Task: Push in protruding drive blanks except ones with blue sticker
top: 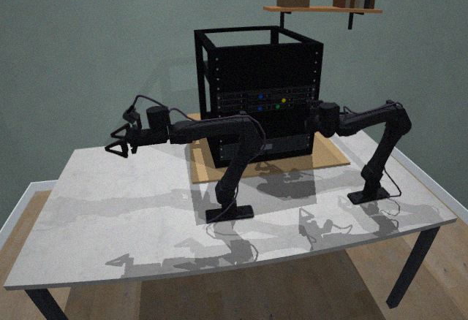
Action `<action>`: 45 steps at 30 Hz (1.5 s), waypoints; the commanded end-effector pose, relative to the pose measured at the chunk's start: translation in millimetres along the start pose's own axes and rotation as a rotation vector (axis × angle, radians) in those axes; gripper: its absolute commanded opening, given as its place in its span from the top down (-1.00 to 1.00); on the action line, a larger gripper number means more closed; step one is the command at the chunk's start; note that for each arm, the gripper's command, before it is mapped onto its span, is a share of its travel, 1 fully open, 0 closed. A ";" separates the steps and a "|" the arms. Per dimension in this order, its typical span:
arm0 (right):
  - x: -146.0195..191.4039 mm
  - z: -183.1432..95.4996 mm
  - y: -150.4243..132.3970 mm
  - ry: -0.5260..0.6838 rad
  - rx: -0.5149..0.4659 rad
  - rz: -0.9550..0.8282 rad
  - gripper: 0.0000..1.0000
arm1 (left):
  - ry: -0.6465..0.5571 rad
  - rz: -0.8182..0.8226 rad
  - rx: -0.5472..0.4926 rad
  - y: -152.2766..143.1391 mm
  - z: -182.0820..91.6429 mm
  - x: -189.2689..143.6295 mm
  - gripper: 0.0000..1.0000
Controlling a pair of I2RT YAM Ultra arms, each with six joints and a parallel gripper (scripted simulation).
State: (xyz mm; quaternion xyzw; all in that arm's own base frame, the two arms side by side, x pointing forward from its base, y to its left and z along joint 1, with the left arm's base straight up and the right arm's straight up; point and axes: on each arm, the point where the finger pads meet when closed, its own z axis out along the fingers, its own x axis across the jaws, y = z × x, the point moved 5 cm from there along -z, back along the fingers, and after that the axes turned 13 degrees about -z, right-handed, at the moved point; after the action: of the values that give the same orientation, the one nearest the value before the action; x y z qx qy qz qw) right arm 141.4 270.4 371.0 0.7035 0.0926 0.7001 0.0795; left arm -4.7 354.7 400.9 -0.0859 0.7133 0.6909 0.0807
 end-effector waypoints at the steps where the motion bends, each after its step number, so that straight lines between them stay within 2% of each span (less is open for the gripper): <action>1: 8.1 -4.1 10.1 0.010 0.007 0.027 -1.00 | 0.007 0.009 -0.035 15.0 -7.3 -0.7 -1.00; 18: 8.3 -3.1 9.7 0.010 0.007 0.027 -1.00 | 0.007 0.009 -0.035 15.0 -7.3 -0.7 -1.00; 20: 16.8 0.0 11.0 0.012 0.005 0.052 -1.00 | 0.007 0.009 -0.035 15.0 -7.3 -0.7 -1.00; 22: 16.4 4.2 -1.1 0.009 0.000 0.033 -1.00 | 0.007 0.009 -0.035 15.0 -7.3 -0.7 -1.00; 29: 21.4 13.3 -16.7 0.010 0.000 0.034 -1.00 | 0.007 0.009 -0.035 15.0 -7.3 -0.7 -1.00; 40: 41.9 50.9 -81.7 0.012 -0.001 0.035 -1.00 | 0.007 0.009 -0.035 15.0 -7.3 -0.7 -1.00; 42: 41.9 50.9 -81.7 0.012 -0.001 0.035 -1.00 | 0.007 0.009 -0.035 15.0 -7.3 -0.7 -1.00; 45: 44.9 60.8 -99.5 0.007 0.000 0.010 -1.00 | 0.007 0.009 -0.035 15.0 -7.3 -0.7 -1.00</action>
State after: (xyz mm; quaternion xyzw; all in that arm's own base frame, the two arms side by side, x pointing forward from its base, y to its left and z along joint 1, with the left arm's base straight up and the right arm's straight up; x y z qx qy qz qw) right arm 191.2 366.7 371.8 0.7040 0.0926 0.6990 0.0848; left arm -4.7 354.7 400.9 -0.0859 0.7133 0.6909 0.0807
